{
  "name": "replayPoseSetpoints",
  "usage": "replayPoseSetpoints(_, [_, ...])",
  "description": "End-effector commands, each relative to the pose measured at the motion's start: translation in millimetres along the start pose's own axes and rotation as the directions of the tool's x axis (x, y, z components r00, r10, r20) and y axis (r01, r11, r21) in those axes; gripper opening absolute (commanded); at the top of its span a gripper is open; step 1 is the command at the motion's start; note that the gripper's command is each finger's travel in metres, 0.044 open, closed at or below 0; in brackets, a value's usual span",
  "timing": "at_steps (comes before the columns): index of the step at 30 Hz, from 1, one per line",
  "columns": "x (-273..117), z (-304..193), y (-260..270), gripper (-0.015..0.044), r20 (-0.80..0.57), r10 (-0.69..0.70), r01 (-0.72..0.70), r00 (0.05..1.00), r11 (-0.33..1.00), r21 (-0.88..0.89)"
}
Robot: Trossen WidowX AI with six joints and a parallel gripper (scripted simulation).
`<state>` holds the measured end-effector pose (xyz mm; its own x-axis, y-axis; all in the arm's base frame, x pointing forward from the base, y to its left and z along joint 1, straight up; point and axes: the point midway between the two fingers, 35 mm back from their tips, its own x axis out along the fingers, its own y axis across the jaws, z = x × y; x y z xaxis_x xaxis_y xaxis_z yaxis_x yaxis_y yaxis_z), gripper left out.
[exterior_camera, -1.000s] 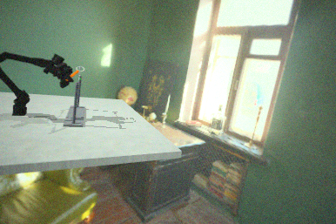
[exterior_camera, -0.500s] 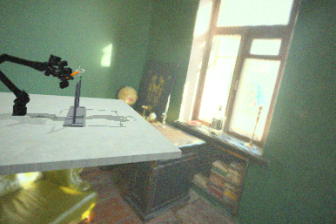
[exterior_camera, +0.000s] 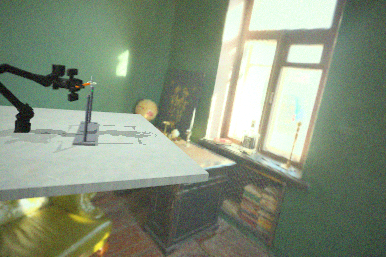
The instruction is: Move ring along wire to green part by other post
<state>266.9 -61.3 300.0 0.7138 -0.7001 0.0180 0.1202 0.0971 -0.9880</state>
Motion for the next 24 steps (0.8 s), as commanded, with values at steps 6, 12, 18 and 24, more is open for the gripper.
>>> replayPoseSetpoints(6, [0,-1,-1,-0.0150,0.006,-0.049,0.049,0.999,0.997,-0.066])
replayPoseSetpoints(12, [1,-3,5,-0.0150,0.007,-0.055,0.055,0.998,0.996,-0.075])
replayPoseSetpoints(18, [1,-4,15,-0.0150,0.003,-0.031,0.031,1.000,0.999,-0.044])
replayPoseSetpoints(24, [0,-5,30,-0.0150,-0.005,0.020,-0.020,1.000,1.000,0.021])
